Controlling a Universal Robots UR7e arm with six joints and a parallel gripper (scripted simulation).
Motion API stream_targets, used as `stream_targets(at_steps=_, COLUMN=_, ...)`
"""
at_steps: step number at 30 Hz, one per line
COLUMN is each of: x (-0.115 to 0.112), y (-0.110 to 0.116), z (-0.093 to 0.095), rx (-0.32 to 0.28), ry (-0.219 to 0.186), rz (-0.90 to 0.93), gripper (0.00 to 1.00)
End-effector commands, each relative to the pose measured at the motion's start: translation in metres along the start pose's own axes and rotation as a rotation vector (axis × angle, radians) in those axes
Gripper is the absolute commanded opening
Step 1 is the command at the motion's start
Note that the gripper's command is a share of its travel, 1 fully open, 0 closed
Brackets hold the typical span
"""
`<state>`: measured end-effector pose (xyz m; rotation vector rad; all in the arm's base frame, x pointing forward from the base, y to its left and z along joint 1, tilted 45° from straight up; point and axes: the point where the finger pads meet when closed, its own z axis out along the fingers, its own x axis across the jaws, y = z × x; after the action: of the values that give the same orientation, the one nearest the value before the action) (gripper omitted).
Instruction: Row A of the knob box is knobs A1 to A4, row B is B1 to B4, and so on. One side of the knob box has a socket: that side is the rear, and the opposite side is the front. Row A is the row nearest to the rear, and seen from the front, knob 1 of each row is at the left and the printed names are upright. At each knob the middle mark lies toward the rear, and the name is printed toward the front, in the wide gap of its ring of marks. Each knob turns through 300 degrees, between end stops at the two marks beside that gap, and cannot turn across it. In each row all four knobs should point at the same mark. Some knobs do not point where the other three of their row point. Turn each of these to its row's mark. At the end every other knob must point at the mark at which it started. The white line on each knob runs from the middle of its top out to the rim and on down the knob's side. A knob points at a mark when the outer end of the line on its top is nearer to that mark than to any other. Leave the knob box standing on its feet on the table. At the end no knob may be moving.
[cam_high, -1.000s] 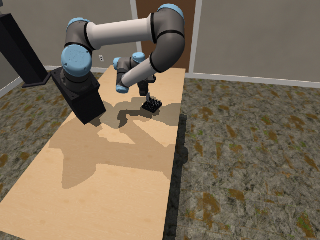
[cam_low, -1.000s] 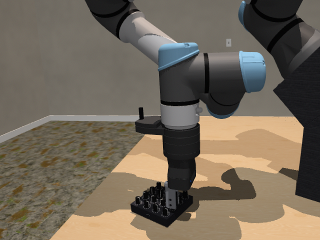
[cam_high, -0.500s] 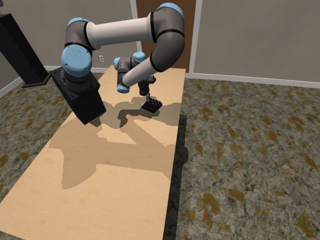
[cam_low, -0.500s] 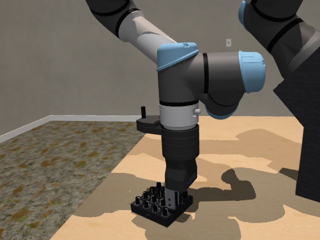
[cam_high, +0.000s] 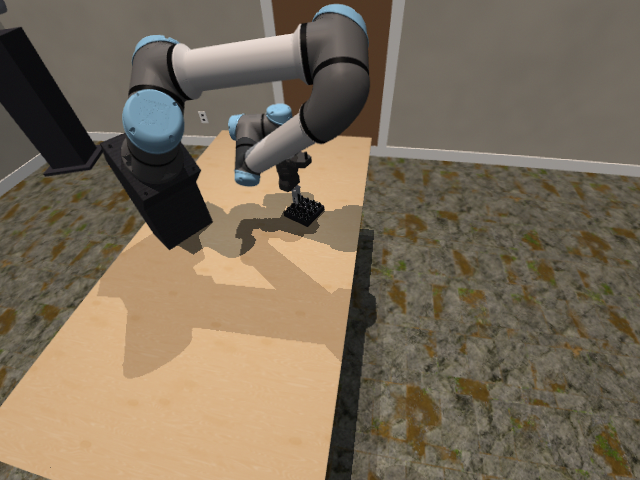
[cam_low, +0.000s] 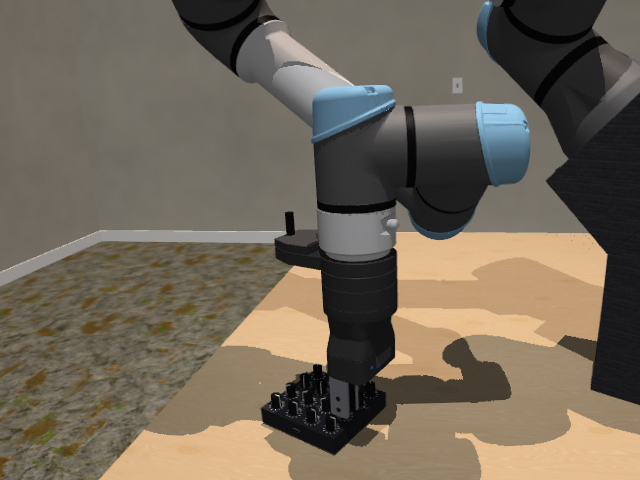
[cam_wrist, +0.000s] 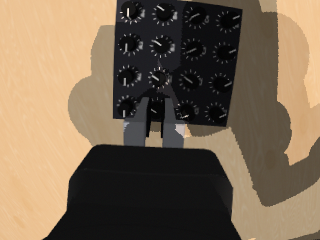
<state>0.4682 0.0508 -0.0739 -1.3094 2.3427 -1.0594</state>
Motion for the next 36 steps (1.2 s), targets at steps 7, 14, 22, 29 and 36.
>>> stream_targets(at_steps=7, x=-0.0002, y=-0.0002, z=-0.0004, rx=0.001, ry=0.000, rz=0.027, gripper=0.30)
stream_targets(at_steps=14, x=-0.0002, y=-0.0002, z=-0.0004, rx=0.001, ry=0.000, rz=0.029, gripper=0.30)
stream_targets(at_steps=22, x=-0.0002, y=-0.0002, z=-0.0004, rx=0.001, ry=0.000, rz=0.029, gripper=0.30)
stream_targets(at_steps=29, x=-0.0002, y=-0.0002, z=-0.0004, rx=0.001, ry=0.000, rz=0.029, gripper=0.46)
stream_targets(at_steps=36, x=-0.0002, y=-0.0002, z=-0.0004, rx=0.001, ry=0.000, rz=0.029, gripper=0.46)
